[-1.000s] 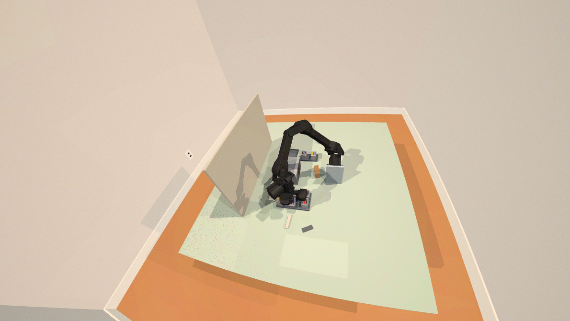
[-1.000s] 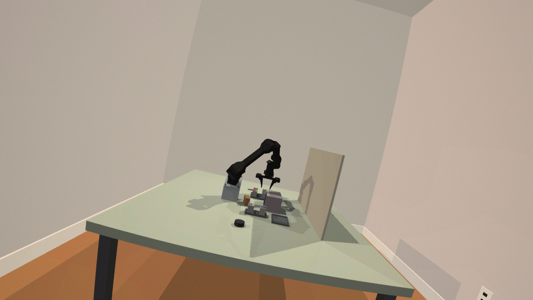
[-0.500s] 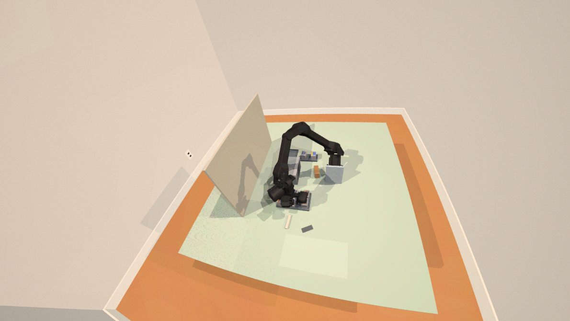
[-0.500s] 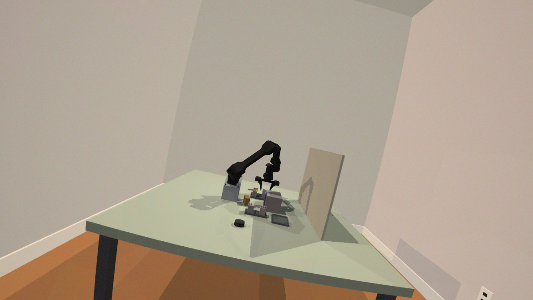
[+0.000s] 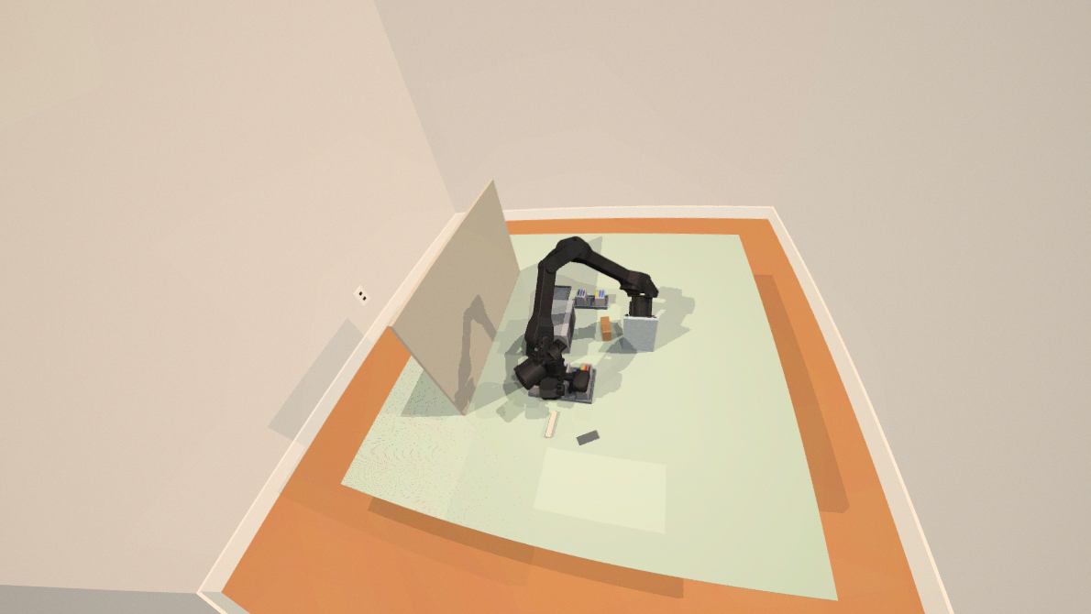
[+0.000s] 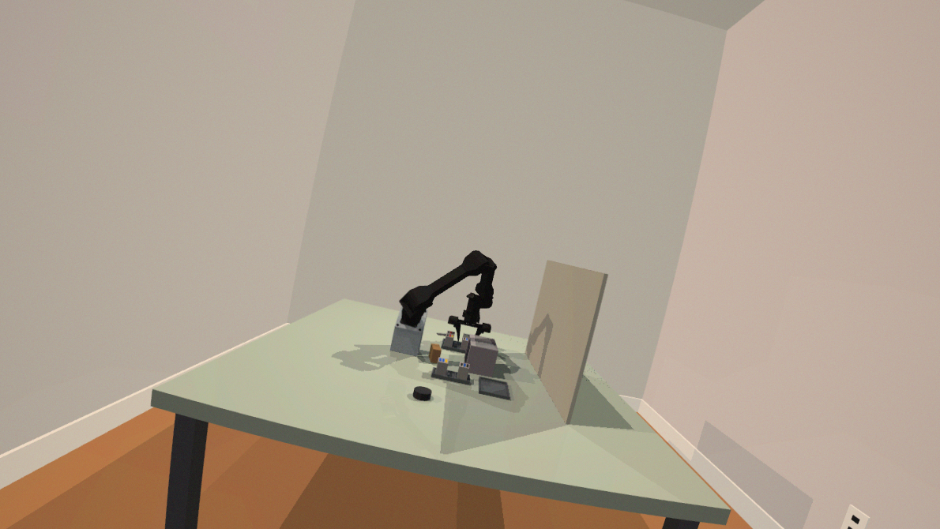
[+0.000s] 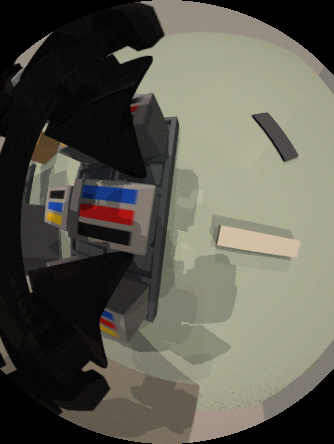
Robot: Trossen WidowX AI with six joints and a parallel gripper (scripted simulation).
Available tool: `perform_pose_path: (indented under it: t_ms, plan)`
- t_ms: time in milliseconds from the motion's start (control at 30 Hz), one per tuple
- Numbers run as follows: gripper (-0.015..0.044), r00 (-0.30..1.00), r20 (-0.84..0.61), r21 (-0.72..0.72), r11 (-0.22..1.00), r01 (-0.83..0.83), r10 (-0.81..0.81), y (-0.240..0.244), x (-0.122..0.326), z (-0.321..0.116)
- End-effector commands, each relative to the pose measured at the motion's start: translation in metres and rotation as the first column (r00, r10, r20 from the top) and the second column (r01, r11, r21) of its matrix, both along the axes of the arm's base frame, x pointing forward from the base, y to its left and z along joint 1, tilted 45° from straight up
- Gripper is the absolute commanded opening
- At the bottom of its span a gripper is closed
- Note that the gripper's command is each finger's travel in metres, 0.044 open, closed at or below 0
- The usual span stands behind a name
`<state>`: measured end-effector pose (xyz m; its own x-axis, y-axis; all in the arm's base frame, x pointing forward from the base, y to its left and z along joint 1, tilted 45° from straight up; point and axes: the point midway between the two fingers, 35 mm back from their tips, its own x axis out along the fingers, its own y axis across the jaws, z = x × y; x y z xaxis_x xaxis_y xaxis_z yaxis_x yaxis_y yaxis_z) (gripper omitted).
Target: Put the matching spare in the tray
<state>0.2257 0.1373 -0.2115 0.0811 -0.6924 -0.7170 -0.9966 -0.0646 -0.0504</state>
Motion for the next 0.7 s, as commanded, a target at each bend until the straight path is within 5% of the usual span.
perform_pose_path:
  t_ms: [0,200,433,567,667]
  plan:
    - [0.03,1.0,-0.002,-0.004,1.0,-0.005,0.005,-0.002,-0.0004,-0.001]
    - [0.0169,1.0,-0.001,-0.001,1.0,0.0,0.0,-0.0008,-0.0005,-0.0005]
    - [0.0122,1.0,-0.001,-0.001,1.0,0.0,0.0,-0.0008,-0.0005,-0.0005]
    - [0.0017,1.0,-0.001,-0.001,1.0,0.0,0.0,-0.0008,-0.0005,-0.0005]
    - [0.0,1.0,-0.001,-0.001,1.0,0.0,0.0,-0.0008,-0.0005,-0.0005]
